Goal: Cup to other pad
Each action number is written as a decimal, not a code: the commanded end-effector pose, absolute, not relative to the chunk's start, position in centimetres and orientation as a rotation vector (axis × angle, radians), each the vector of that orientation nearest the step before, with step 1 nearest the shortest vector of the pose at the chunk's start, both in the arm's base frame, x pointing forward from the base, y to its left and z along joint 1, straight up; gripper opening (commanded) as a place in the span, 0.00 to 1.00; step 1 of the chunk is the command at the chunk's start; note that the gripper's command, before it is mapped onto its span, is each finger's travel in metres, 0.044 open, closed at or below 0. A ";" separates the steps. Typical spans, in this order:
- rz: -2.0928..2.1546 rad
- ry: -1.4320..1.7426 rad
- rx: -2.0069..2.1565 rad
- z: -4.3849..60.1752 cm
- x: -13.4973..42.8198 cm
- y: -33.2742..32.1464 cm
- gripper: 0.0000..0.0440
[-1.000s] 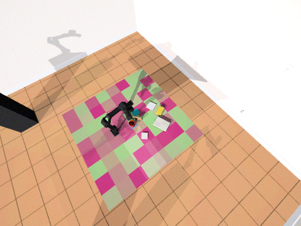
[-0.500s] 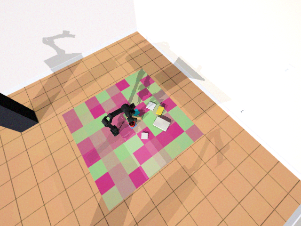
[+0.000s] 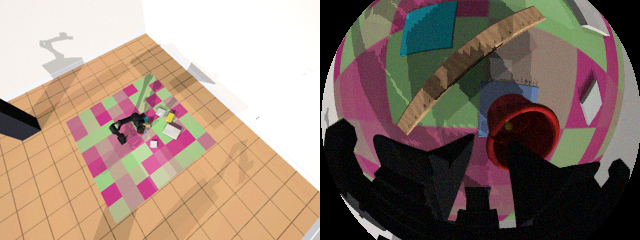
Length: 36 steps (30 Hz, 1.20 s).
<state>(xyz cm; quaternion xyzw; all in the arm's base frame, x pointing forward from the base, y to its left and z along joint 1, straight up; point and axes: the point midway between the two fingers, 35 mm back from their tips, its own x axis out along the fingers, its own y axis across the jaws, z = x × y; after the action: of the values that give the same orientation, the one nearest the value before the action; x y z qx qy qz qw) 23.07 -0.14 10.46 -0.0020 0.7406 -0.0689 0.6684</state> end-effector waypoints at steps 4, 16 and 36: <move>-0.109 1.699 -0.049 8.3 22.7 -0.7 0.36; 0.048 1.723 -0.165 5.3 22.1 -1.0 0.00; 0.183 1.602 -0.275 8.6 25.7 -0.3 0.00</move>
<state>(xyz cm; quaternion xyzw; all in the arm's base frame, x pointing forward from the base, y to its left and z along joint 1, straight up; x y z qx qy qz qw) 25.18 -0.71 8.03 -0.1185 0.7211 0.0740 0.6786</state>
